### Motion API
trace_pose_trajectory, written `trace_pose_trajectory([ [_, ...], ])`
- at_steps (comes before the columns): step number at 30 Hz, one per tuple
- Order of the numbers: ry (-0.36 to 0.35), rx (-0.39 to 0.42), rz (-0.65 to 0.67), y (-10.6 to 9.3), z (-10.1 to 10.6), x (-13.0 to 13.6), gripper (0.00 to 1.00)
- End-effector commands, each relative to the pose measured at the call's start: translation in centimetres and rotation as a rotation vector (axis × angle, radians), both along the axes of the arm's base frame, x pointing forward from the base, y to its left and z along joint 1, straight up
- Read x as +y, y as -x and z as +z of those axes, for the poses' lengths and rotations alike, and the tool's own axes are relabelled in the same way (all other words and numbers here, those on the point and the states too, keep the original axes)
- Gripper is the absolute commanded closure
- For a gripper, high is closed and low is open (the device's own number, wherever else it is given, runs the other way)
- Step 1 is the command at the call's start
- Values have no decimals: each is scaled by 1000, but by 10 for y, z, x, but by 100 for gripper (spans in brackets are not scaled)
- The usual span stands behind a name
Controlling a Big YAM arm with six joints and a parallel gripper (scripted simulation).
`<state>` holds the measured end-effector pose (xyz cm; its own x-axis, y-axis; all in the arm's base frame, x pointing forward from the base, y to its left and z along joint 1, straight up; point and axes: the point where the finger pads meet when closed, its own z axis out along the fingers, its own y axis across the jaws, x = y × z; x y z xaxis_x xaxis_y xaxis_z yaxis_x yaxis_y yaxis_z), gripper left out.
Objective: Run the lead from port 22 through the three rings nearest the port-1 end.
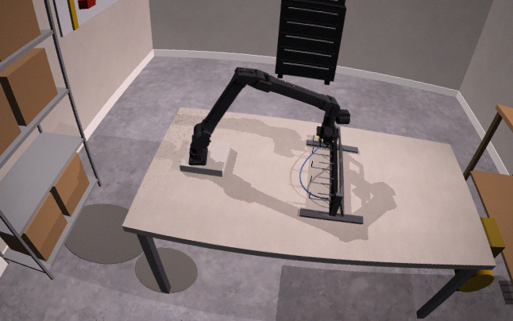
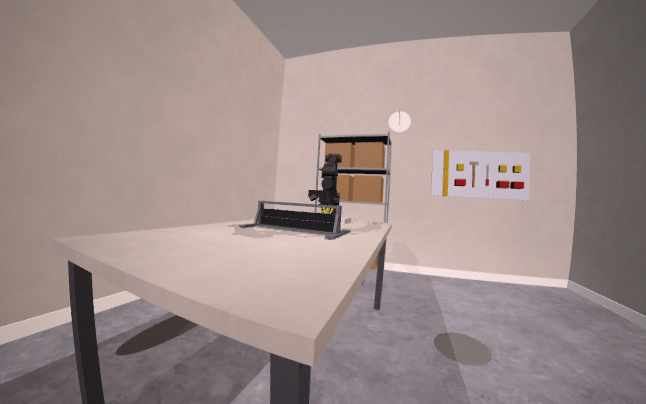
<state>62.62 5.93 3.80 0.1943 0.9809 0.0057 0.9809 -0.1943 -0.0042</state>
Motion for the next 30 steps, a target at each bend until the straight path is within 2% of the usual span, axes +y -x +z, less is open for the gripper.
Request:
trace_pose_trajectory([
  [1,-5,-45,9,-23,19,-2,68],
  [19,-5,-45,9,-22,21,-2,68],
  [24,-9,-94,8,-25,60,-2,68],
  [30,-9,-94,8,-24,71,-2,68],
])
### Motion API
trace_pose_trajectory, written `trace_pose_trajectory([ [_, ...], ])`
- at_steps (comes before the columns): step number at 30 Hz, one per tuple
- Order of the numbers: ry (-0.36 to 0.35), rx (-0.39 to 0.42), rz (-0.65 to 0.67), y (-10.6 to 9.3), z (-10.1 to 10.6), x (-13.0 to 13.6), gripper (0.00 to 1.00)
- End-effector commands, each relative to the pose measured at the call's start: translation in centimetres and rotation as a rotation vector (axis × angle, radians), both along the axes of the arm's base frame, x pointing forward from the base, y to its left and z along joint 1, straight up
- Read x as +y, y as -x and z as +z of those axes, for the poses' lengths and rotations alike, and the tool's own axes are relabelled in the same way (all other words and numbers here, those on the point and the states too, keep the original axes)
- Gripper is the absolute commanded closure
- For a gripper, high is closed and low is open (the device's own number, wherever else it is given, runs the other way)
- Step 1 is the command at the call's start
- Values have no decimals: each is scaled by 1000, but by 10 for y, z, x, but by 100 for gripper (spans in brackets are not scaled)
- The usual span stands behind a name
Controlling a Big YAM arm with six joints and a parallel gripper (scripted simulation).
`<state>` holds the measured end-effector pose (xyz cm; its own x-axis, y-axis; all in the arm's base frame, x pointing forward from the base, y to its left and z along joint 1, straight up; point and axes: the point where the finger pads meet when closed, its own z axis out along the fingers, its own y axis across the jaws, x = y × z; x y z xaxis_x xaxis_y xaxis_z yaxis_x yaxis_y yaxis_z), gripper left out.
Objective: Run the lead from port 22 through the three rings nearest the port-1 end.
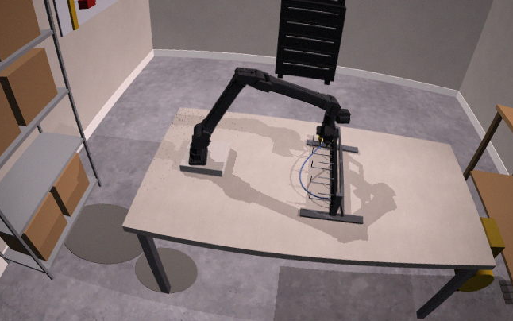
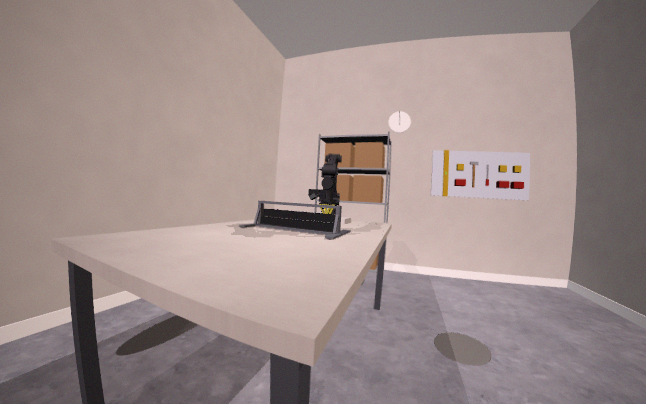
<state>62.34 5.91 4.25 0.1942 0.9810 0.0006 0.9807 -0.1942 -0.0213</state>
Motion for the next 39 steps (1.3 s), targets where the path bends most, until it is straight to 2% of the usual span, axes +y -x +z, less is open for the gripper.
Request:
trace_pose_trajectory([
  [1,-10,-112,8,-26,69,-2,68],
  [12,-10,-113,6,-24,106,-4,68],
  [23,-10,-114,6,-22,123,-4,68],
  [33,-10,-114,6,-22,126,-4,68],
  [34,-10,-114,6,-22,126,-4,100],
  [39,-10,-114,6,-22,126,-4,100],
])
